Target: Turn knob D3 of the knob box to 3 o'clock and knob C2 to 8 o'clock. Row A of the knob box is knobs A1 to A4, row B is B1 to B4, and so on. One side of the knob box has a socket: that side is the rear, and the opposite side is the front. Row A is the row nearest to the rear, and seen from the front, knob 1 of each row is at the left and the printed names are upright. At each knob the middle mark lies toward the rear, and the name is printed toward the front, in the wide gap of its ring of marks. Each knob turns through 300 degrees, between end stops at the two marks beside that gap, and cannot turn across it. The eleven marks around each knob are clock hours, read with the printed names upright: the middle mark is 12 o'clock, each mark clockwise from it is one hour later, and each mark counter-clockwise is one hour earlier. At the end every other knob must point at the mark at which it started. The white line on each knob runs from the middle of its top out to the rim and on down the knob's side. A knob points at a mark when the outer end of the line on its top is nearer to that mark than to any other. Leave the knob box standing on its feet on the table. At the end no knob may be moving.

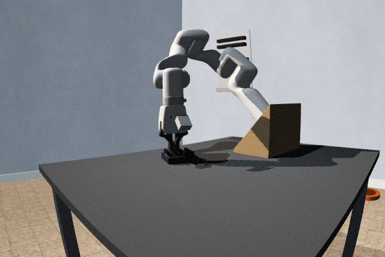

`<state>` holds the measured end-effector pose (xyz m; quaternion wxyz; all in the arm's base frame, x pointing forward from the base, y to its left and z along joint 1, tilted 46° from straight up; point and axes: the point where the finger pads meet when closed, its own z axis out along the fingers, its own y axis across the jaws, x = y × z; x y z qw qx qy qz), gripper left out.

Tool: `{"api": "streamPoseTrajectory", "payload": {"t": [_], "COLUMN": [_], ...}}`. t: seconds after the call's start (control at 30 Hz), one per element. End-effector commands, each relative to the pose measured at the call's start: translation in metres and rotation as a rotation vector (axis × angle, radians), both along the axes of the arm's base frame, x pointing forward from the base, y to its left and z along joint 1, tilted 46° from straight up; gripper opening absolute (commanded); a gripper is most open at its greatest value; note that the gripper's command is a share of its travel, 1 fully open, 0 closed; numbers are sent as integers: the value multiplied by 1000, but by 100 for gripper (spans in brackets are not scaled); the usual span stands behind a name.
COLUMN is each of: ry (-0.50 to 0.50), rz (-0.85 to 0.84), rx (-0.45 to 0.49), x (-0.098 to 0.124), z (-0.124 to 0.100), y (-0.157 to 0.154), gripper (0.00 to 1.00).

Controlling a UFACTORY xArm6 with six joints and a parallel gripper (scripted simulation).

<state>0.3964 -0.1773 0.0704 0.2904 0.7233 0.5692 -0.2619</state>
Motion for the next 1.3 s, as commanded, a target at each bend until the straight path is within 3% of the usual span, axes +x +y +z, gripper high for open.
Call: {"api": "streamPoseTrajectory", "payload": {"t": [0.0, 0.13, 0.17, 0.97, 1.27], "ry": [-2, -2, -2, -2, -2], "rz": [2, 2, 2, 2, 2], "rx": [0, 0, 0, 0, 0], "x": [1, 1, 1, 1, 2], "z": [1, 1, 1, 1, 13], "y": [1, 1, 1, 1, 13], "gripper": [8, 8, 19, 19, 19]}}
